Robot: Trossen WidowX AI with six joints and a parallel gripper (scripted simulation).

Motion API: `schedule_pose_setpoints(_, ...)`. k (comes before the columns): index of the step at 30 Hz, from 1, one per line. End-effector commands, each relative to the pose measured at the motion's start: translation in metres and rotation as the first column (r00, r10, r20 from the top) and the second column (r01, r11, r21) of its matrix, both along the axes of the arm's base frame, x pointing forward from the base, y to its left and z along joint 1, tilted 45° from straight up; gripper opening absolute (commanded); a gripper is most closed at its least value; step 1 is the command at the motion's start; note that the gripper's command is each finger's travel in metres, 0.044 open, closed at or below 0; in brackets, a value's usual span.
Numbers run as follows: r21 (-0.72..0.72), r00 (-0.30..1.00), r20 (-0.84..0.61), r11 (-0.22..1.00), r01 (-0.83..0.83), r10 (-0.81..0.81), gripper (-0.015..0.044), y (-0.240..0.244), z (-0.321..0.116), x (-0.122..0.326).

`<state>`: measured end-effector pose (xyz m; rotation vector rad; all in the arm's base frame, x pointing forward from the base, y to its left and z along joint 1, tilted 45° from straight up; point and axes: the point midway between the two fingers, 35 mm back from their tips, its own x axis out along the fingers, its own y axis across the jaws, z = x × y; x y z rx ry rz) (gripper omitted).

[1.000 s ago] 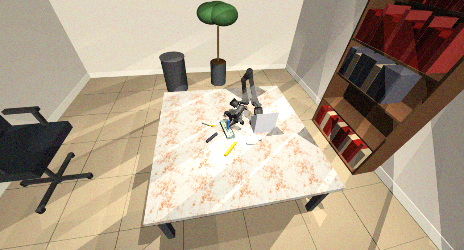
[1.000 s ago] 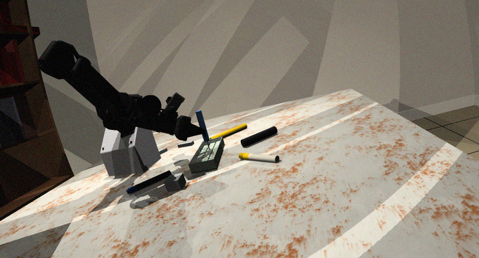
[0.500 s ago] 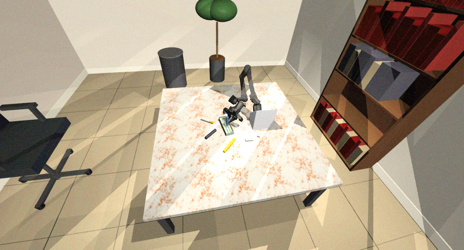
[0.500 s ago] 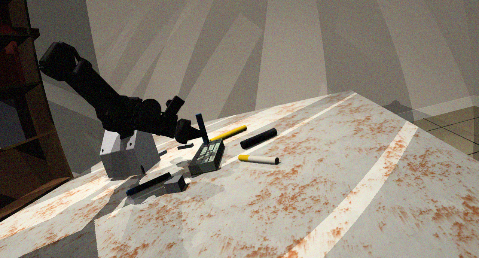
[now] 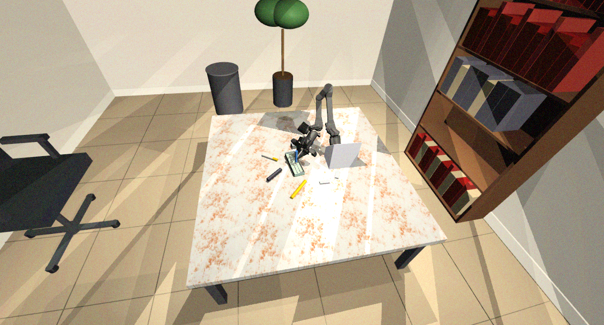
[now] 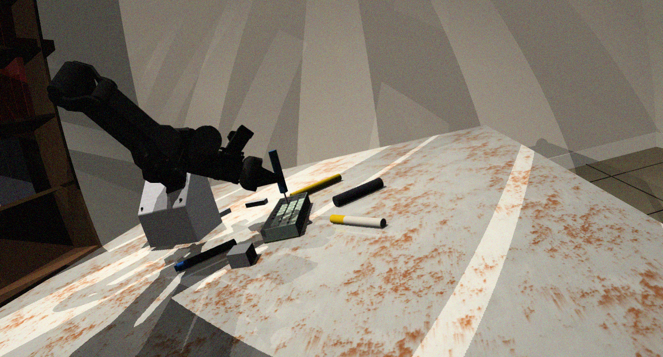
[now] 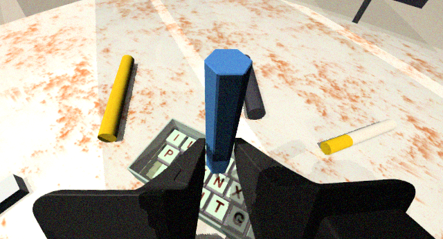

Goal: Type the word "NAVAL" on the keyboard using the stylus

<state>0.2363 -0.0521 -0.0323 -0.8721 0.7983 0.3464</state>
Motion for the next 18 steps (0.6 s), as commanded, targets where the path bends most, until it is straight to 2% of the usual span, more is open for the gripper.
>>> schedule_pose_setpoints(1, -0.001, 1.000, 0.007, 1.000, 0.001, -0.001, 0.0081, 0.0056, 0.0070, 0.0017)
schedule_pose_setpoints(10, 0.000, 1.000, 0.005, 1.000, -0.001, 0.001, 0.0084, 0.0128, 0.0129, 0.0007)
schedule_pose_setpoints(17, 0.000, 1.000, 0.005, 1.000, -0.001, 0.001, 0.0038, 0.0128, 0.0129, 0.0007)
schedule_pose_setpoints(18, 0.000, 1.000, 0.005, 1.000, -0.001, 0.001, 0.0011, 0.0132, 0.0126, 0.0008)
